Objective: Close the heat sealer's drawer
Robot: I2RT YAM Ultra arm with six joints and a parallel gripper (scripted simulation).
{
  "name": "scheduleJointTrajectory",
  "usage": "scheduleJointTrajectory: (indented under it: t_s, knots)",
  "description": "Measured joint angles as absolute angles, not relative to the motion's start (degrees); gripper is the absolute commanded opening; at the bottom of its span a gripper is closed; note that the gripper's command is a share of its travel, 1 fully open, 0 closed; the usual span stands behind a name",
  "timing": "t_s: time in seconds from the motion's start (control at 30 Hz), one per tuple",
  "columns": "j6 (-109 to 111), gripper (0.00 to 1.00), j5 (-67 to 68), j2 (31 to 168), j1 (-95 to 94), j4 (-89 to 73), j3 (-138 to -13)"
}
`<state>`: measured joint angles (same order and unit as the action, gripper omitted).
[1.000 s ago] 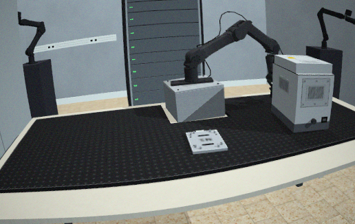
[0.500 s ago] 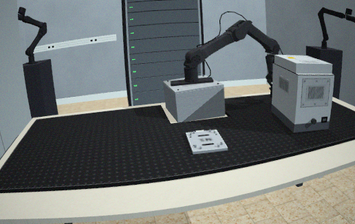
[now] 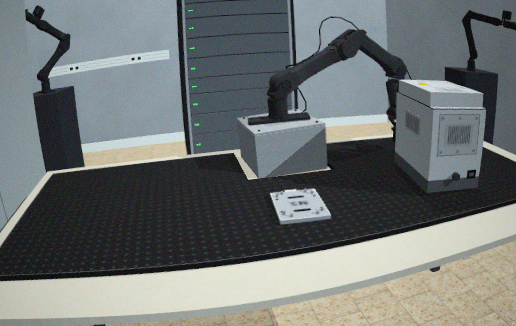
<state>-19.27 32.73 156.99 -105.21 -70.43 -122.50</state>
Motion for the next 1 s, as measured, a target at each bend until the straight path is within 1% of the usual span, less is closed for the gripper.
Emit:
scheduleJointTrajectory:
  t_s: [0.33,0.37,1.0]
  knots:
    - [-19.27,0.30,32.73,156.99,-105.21,-70.43,-122.50]
    - [-19.27,0.27,32.73,156.99,-105.21,-70.43,-122.50]
    - [-19.27,0.12,33.45,156.97,-105.14,-70.43,-122.50]
